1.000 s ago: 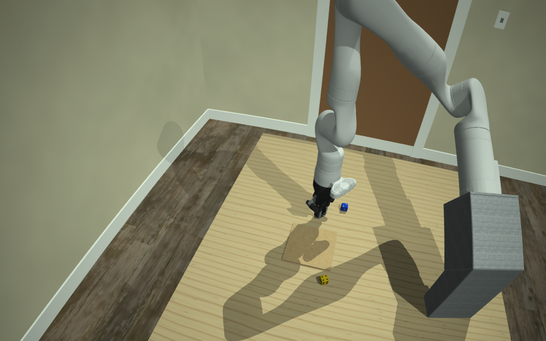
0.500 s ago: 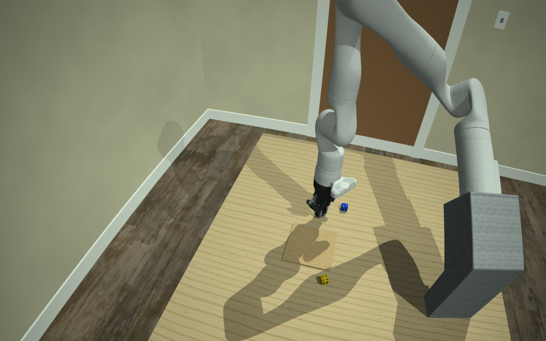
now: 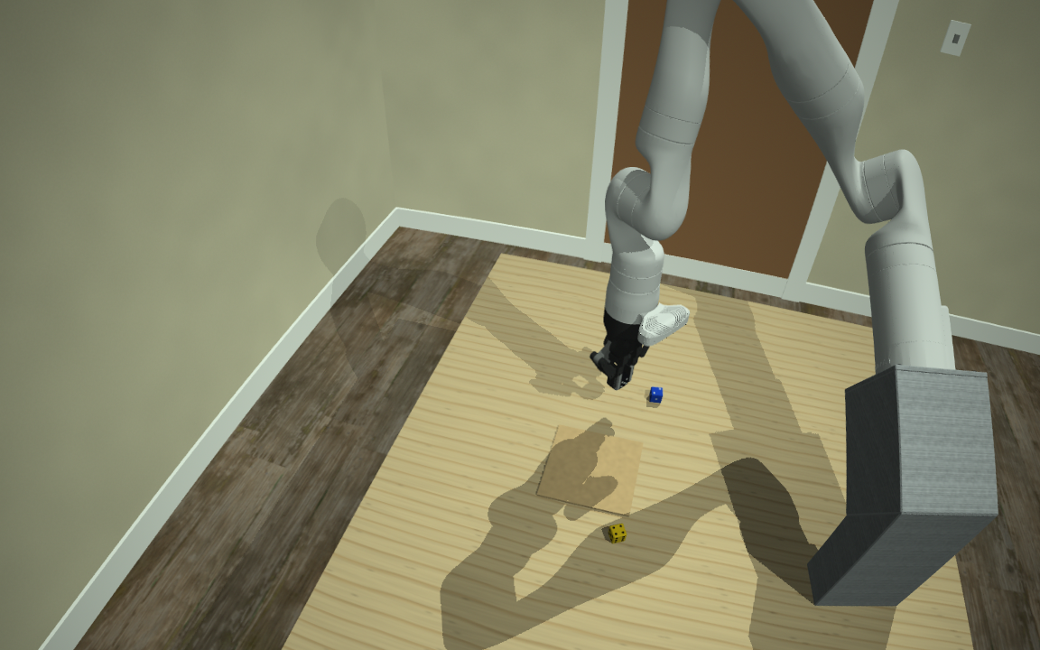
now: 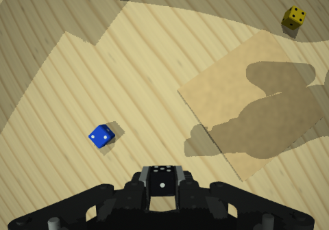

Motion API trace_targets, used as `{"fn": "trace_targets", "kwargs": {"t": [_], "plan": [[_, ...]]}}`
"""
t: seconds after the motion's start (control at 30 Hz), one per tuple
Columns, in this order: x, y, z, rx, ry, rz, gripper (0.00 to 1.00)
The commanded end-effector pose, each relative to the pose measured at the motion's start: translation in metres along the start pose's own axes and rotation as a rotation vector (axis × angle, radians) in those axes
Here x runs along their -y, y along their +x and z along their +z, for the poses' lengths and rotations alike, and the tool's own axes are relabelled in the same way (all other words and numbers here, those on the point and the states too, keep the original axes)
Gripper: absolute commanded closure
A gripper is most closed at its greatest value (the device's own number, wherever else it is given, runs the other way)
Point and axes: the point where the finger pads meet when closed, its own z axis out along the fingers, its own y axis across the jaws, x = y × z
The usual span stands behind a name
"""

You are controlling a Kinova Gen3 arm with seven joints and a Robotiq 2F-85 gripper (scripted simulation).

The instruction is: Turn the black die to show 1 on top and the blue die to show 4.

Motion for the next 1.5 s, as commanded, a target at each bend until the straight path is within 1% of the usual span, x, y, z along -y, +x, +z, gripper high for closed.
{"fn": "trace_targets", "kwargs": {"t": [0.0, 0.1, 0.23, 0.67, 0.77, 0.9, 0.93, 1.0, 1.07, 1.13, 1.2, 1.47], "plan": [[-0.007, -0.003, -0.018, 0.006, -0.024, 0.003, 0.85], [-0.007, -0.003, -0.029, 0.006, -0.024, 0.003, 0.85], [-0.007, -0.003, -0.036, 0.006, -0.024, 0.003, 0.85], [-0.008, -0.001, -0.037, 0.006, -0.024, -0.009, 0.85], [-0.024, 0.012, -0.038, 0.007, -0.022, -0.125, 0.85], [-0.062, 0.05, -0.04, 0.011, -0.019, -0.422, 0.85], [-0.063, 0.05, -0.04, 0.011, -0.019, -0.427, 0.85], [-0.08, 0.07, -0.041, 0.013, -0.02, -0.565, 0.85], [-0.08, 0.07, -0.041, 0.013, -0.02, -0.565, 0.85], [-0.09, 0.084, -0.043, 0.014, -0.021, -0.653, 0.85], [-0.094, 0.089, -0.043, 0.014, -0.021, -0.684, 0.85], [-0.094, 0.089, -0.043, 0.014, -0.021, -0.686, 0.85]]}}
